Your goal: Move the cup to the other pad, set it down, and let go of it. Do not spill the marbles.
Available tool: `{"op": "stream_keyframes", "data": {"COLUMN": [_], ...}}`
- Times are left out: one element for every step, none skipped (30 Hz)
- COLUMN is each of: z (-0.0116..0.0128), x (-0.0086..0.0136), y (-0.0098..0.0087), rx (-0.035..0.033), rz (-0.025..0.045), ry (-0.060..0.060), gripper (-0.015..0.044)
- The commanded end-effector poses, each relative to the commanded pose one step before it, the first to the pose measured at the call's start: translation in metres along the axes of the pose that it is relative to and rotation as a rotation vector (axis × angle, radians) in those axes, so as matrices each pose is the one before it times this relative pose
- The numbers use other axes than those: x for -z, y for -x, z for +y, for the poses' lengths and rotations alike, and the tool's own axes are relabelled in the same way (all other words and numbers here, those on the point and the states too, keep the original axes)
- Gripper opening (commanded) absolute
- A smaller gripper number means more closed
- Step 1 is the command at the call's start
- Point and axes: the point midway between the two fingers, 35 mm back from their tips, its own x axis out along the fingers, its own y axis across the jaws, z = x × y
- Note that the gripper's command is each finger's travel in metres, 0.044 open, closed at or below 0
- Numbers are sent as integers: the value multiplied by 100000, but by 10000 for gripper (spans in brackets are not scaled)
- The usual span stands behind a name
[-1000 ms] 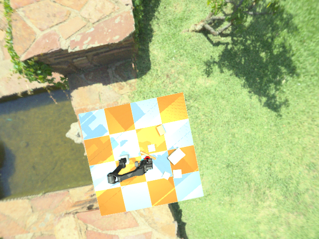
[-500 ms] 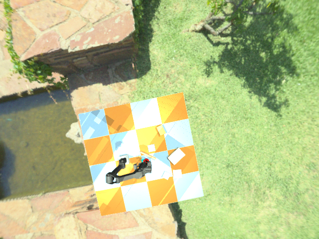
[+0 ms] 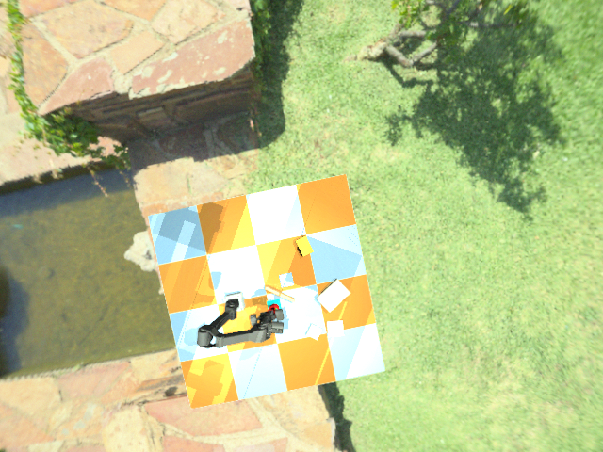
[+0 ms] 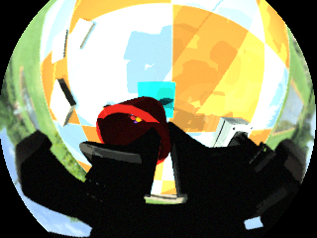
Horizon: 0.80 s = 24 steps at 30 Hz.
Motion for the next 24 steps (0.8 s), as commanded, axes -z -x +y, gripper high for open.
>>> {"op": "stream_keyframes", "data": {"z": [-652, -131, -132, -133, -133, 1, 2, 2, 2, 1, 0, 0, -1, -1, -2, -3, -3, -4, -4, -5, -6, -6, -7, -7], "x": [-300, -127, -125, -123, -122, -1, -4, -6, -8, -10, -12, -13, -13, -12, -12, -12, -12, -12, -11, -11, -10, -10, -10, -9], "y": [-170, -9, -9, -10, -10, -22, -45, -66, -86, -108, -123, -133, -133, -131, -130, -129, -135, -136, -135, -135, -134, -134, -134, -134], "rx": [582, 11, 11, 11, 11, 0, 0, 0, 0, 0, 0, 0, 1, 1, 1, 1, 1, 1, 1, 1, 1, 1, 1, 1], "rz": [692, -14, -14, -14, -14, 0, 0, -1, -1, -1, -1, -2, -2, -2, -1, -1, -1, -1, -1, -1, -1, -1, -1, -1], "ry": [364, 1, 1, 1, 1, 0, 0, 0, 0, 0, 0, 0, 0, 0, 0, 0, 0, 0, 0, 0, 0, 0, 0, 0], "gripper": [0, 0, 0, 0, 0, 0, 0, 0, 0, 0, 0, 0, 0, 0, 0, 0, 0, 0, 0, 0, 0, 0, 0, 0]}}
